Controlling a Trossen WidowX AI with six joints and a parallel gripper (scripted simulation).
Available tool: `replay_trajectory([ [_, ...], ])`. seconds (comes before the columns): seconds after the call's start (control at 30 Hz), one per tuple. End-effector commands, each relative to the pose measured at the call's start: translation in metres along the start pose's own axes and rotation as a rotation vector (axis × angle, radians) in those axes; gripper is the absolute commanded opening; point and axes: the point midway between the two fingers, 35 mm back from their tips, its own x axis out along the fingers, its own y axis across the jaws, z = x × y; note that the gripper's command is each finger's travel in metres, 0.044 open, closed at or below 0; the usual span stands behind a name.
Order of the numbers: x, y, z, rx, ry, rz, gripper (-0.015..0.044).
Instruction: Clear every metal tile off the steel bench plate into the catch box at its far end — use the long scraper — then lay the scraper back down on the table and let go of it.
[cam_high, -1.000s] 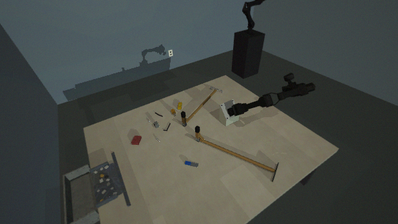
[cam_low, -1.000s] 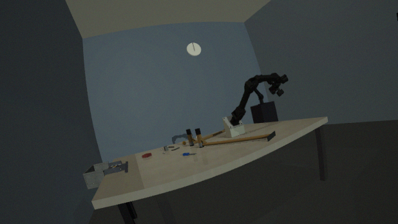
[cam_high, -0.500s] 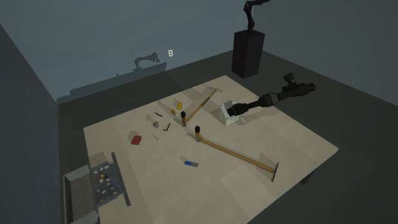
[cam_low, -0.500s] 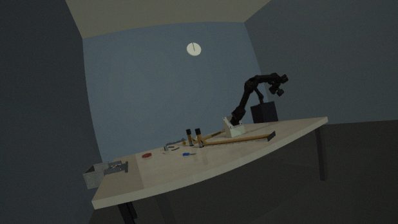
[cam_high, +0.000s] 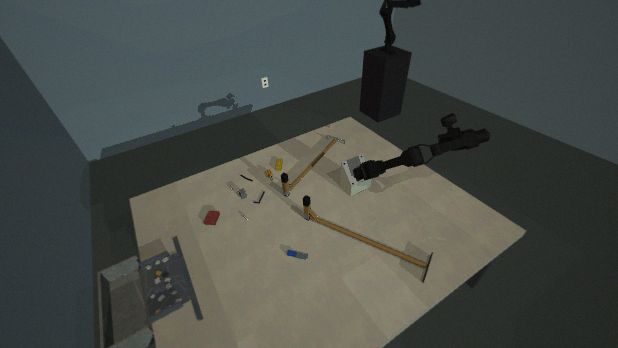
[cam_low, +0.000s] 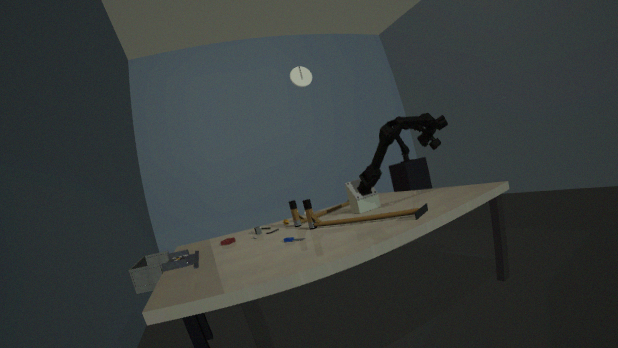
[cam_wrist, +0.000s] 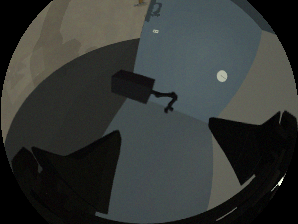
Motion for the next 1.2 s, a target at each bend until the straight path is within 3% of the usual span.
replay_trajectory([
  [0.0, -0.001, 0.001, 0.0, -0.002, 0.0, 0.005, 0.0387],
  [0.5, -0.028, 0.037, 0.005, 0.038, 0.046, 0.059, 0.0],
  [1.17, -0.054, 0.077, 0.008, -0.038, 0.087, 0.146, 0.0],
])
